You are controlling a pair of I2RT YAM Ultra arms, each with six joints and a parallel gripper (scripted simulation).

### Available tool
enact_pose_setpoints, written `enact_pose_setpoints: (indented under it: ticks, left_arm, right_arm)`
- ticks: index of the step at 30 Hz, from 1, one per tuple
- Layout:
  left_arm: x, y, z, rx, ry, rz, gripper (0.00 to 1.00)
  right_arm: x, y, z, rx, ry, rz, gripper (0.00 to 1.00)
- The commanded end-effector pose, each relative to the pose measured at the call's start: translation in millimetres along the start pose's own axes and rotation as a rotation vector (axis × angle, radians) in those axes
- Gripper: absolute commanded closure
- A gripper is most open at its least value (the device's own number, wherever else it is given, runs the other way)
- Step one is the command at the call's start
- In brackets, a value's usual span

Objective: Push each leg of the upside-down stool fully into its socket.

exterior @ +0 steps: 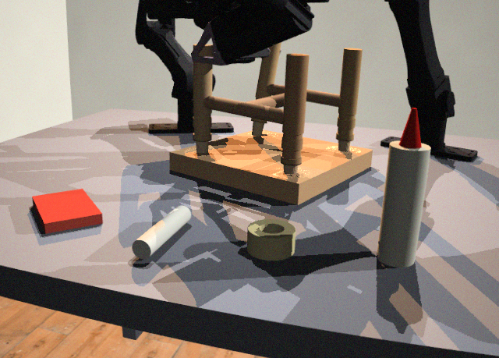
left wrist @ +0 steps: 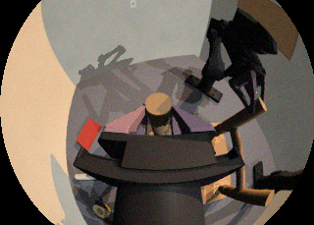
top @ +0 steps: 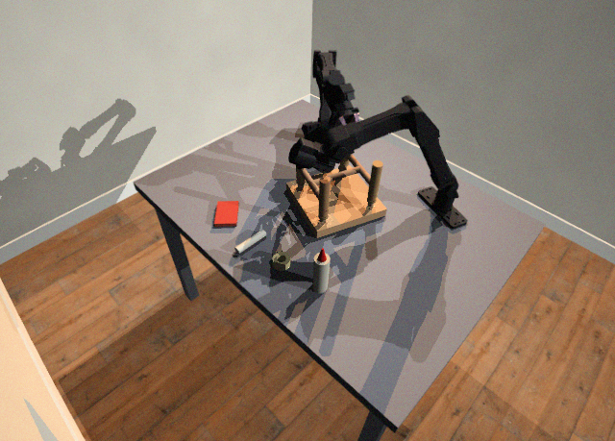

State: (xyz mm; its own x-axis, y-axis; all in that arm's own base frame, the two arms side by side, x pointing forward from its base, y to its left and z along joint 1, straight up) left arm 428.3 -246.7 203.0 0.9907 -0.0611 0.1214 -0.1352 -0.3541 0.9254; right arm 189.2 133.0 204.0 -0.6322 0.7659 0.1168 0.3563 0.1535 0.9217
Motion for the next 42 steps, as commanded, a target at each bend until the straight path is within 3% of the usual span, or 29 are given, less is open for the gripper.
enact_pose_setpoints:
  ticks: [1, 17, 42]
  left_arm:
    - [-32.2, 21.7, 8.3, -0.067, -0.100, -0.058, 0.72]
    - [-43.4, 27.1, 11.3, -0.087, -0.139, -0.094, 0.72]
    - [-43.6, 27.4, 10.8, -0.076, -0.138, -0.079, 0.72]
  right_arm:
    - [-27.9, 15.9, -3.4, -0.054, -0.155, 0.018, 0.72]
    - [-41.5, 20.2, -6.4, -0.068, -0.229, 0.014, 0.72]
    - [-42.2, 20.8, -5.7, -0.063, -0.231, -0.007, 0.72]
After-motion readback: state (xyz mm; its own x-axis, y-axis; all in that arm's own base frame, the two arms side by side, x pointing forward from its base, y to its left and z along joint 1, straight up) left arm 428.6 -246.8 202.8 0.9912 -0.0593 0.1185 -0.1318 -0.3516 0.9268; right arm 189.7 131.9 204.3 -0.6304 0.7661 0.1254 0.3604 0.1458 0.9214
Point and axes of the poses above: on each arm, the point where the finger pads meet when closed, its own z axis out along the fingers, its own x axis across the jaws, y = z × x, the point moved 2 cm from there along -z, back along the fingers, and after that the axes turned 8 degrees about z, right-handed, at the moved point
